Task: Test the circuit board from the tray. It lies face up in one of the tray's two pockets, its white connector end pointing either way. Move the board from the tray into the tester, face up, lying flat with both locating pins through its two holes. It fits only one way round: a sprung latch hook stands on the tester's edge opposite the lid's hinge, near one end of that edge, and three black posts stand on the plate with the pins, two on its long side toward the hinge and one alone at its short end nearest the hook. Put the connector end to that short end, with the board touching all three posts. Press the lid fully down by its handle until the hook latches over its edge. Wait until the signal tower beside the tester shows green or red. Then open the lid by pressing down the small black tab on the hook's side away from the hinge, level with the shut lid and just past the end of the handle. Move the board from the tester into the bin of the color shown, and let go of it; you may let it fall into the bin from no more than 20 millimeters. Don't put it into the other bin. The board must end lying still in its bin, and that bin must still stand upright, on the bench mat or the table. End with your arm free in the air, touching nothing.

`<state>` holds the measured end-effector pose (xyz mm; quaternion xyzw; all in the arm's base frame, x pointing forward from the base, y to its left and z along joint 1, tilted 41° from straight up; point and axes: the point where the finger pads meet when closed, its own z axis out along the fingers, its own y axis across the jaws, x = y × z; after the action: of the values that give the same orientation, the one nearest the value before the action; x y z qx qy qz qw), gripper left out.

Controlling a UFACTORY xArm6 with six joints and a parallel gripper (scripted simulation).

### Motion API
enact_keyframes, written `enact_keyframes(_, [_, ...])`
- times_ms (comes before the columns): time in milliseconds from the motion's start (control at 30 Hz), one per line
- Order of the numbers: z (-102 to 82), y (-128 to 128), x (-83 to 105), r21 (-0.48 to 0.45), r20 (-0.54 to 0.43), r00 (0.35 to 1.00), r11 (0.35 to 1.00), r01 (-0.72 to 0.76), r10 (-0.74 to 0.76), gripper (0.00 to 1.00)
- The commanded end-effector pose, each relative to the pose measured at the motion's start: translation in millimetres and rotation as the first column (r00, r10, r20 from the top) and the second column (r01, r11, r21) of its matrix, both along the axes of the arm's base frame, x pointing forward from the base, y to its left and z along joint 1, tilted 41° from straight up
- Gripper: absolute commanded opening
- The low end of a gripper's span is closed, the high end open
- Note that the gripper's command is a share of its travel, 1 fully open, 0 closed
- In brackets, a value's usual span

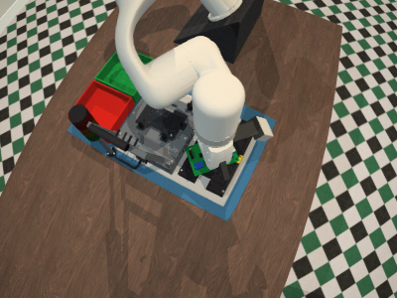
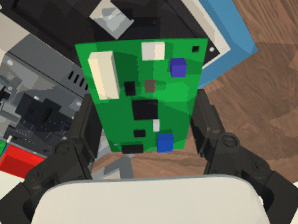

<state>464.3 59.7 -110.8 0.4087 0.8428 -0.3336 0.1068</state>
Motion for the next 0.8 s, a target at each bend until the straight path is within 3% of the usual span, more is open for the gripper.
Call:
enact_keyframes(0, [1.1,1.4,1.5,-0.010,0.119,0.986,0.993,0.119,-0.117,0.79])
enact_keyframes(167, [1.1,1.4,1.5,-0.007,0.185,0.964,0.981,0.195,-0.190,0.79])
enact_keyframes(500, [1.1,1.4,1.5,0.025,0.358,0.854,0.918,0.395,-0.377,0.79])
enact_keyframes(767, [1.1,1.4,1.5,0.051,0.427,0.786,0.879,0.473,-0.448,0.79])
